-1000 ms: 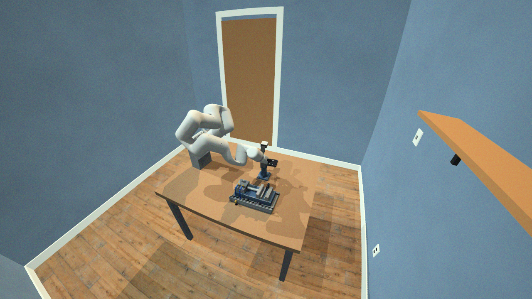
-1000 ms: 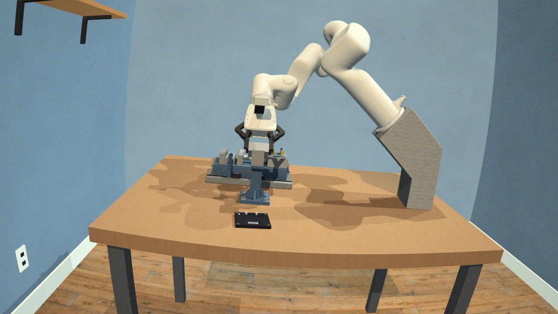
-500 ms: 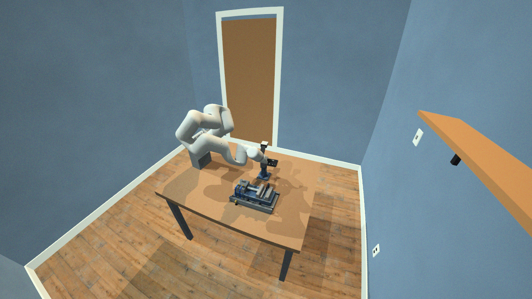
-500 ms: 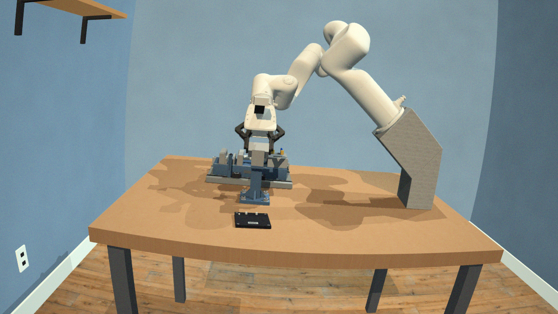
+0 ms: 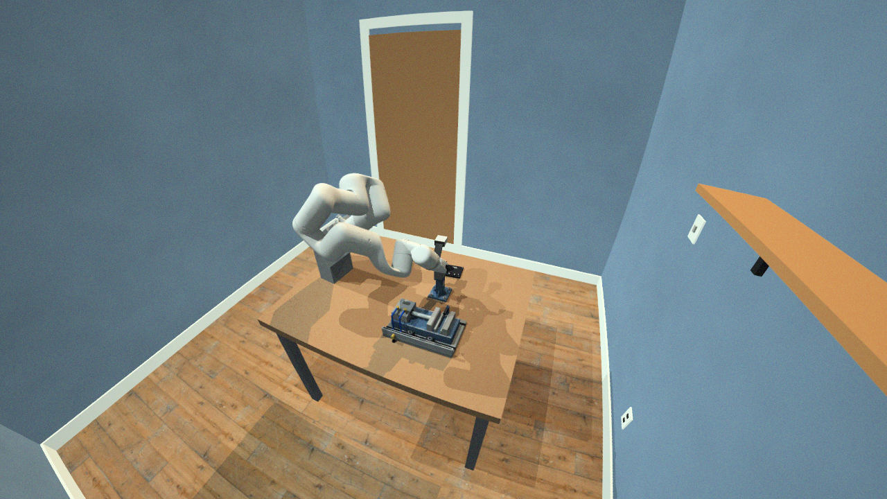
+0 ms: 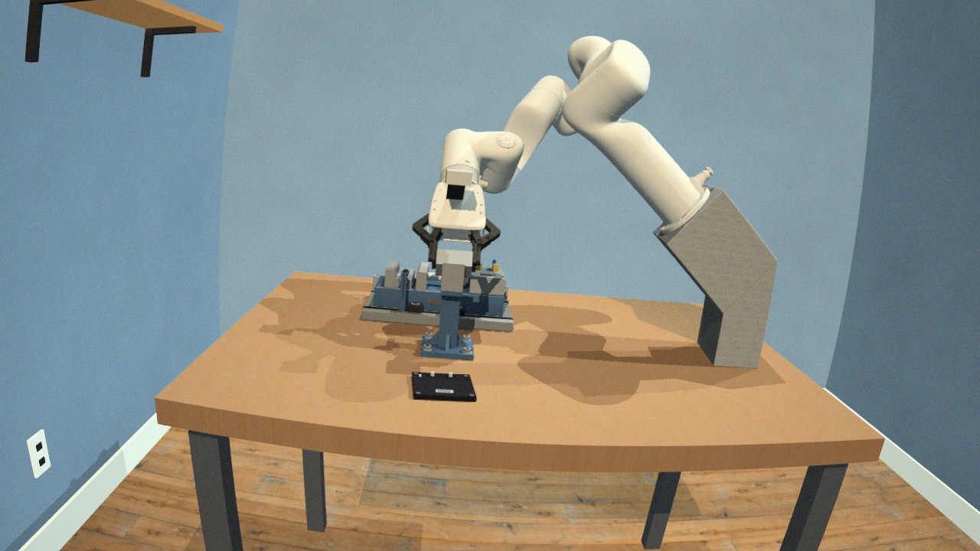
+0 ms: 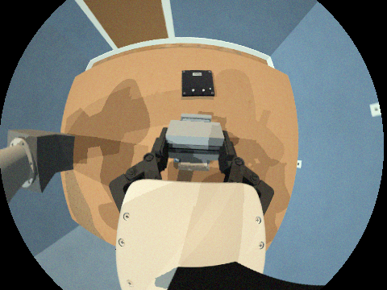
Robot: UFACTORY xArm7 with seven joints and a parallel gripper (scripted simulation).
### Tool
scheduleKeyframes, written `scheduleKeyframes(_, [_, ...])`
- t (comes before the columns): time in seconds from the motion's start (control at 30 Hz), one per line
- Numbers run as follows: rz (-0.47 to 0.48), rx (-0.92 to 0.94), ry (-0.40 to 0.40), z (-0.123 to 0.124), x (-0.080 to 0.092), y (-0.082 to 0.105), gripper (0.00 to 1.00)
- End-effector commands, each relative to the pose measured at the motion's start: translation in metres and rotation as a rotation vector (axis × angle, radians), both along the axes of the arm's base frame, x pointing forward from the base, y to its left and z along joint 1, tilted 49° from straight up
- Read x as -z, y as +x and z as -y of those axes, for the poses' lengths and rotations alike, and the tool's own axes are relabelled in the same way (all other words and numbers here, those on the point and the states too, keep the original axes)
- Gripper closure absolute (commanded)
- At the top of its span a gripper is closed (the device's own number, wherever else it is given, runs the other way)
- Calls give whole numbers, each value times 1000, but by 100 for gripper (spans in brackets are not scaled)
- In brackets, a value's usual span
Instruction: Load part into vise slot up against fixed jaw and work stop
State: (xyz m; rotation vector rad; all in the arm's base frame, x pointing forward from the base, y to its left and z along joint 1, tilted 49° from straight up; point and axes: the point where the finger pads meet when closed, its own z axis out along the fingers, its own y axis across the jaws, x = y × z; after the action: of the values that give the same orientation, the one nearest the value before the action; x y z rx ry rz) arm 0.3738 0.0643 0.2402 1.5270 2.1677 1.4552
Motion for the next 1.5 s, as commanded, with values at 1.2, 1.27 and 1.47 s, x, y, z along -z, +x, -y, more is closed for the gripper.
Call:
scheduleKeyframes(1.2, [1, 0, -1, -1, -8, -9, 100])
scheduleKeyframes(1.27, [1, 0, -1, -2, -9, -10, 100])
scheduleKeyframes(1.47, [1, 0, -1, -2, -11, -13, 100])
